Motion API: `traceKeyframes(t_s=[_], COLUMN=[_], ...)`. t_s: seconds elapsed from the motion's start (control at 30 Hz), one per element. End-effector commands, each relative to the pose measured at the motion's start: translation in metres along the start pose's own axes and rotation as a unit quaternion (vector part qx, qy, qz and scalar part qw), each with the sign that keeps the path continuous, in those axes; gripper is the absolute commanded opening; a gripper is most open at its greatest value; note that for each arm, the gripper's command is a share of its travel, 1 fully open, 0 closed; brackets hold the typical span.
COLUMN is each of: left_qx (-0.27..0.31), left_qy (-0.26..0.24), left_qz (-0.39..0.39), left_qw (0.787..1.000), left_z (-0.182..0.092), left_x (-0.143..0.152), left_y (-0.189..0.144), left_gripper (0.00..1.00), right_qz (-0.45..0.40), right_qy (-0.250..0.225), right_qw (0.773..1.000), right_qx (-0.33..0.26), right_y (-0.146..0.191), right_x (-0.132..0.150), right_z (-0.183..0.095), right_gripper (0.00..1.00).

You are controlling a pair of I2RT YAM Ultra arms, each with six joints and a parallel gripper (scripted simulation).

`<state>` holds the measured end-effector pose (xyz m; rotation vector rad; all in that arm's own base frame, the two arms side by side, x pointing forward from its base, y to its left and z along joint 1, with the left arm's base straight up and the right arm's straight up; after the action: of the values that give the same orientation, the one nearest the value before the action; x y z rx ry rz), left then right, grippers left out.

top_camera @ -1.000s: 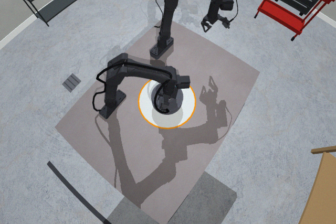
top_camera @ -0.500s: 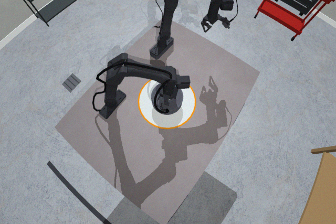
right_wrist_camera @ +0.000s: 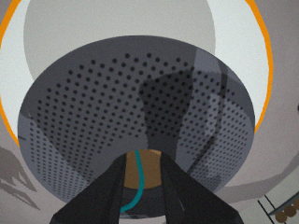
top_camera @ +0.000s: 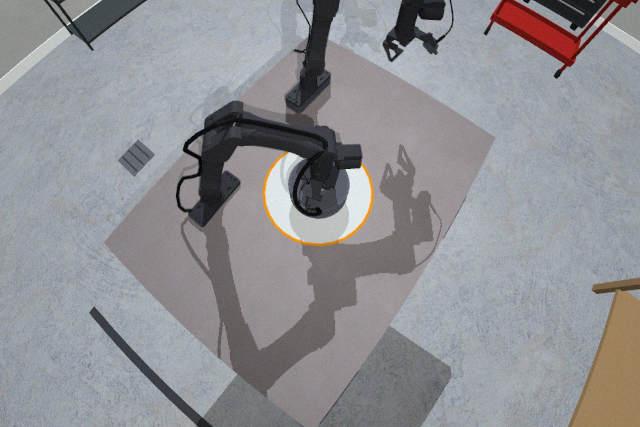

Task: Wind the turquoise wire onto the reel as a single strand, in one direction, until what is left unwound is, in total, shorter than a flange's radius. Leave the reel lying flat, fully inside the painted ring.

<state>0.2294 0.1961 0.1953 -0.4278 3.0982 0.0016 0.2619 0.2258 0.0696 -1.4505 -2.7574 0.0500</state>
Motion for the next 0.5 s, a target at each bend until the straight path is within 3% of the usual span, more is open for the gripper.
traceKeyframes(t_s=[0.0,0.37,0.47], left_qx=[-0.015,-0.015,-0.015], left_qy=[-0.026,-0.026,-0.026], left_qz=[0.003,0.003,0.003], left_qw=[1.000,1.000,1.000], left_z=[-0.0178,-0.0178,-0.0178], left_x=[-0.0050,-0.0050,-0.0050], left_y=[-0.0013,-0.0013,-0.0013], left_gripper=[1.00,1.00,1.00], right_qz=[-0.004,-0.100,-0.164], right_qy=[-0.004,-0.006,-0.007], right_qw=[1.000,0.995,0.986], right_qx=[-0.020,-0.020,-0.019], right_y=[0.0039,0.0039,0.0039], right_x=[-0.0032,-0.0032,-0.0032], right_z=[-0.0146,-0.0146,-0.0146], right_gripper=[0.52,0.52,0.52])
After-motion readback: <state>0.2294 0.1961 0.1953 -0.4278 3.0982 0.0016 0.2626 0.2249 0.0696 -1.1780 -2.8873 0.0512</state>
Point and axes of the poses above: on each arm, the point where the finger pads meet when closed, its own z axis out along the fingers, its own y axis across the jaws, x = y × z, the point moved 2 cm from there along -z, back along the fingers, and after that the axes turned 15 degrees about -z, right-handed, at the moved point
